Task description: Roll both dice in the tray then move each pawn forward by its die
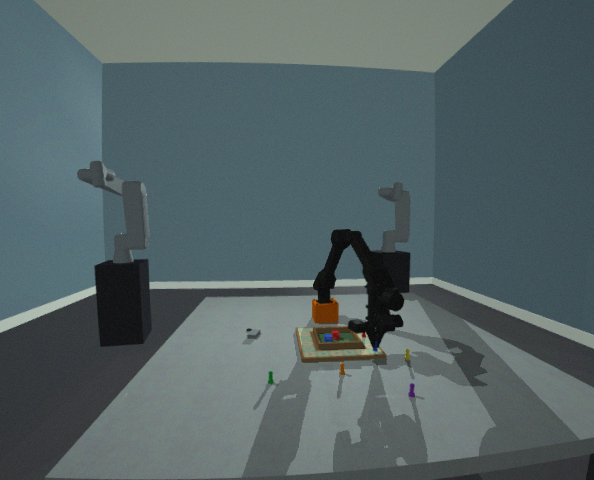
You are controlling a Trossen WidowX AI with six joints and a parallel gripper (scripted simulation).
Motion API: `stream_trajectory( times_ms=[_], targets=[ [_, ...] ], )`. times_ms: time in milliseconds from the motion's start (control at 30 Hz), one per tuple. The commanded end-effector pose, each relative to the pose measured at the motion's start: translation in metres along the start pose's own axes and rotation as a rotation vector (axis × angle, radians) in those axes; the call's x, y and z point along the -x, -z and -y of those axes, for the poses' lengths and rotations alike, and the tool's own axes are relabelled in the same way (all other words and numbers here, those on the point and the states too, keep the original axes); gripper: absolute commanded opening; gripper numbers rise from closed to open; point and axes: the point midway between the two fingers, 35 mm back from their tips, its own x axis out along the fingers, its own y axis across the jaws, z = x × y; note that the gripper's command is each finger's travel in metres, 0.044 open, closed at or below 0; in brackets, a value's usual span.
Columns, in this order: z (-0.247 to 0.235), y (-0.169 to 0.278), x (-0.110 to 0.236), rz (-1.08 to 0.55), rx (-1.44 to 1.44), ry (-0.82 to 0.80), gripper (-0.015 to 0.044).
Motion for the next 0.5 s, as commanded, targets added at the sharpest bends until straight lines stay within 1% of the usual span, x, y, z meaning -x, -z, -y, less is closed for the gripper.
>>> stream_trajectory(
  times_ms=[0,33,333,467],
  targets=[
    [0.0,0.003,-0.008,-0.009,-0.003,-0.002,0.0],
    [0.0,0.0,-0.002,-0.001,0.0,0.0,0.0026],
    [0.0,0.0,0.001,-0.001,0.0,0.0,0.0263],
    [0.0,0.0,0.045,-0.008,-0.003,-0.002,0.0368]
  ],
)
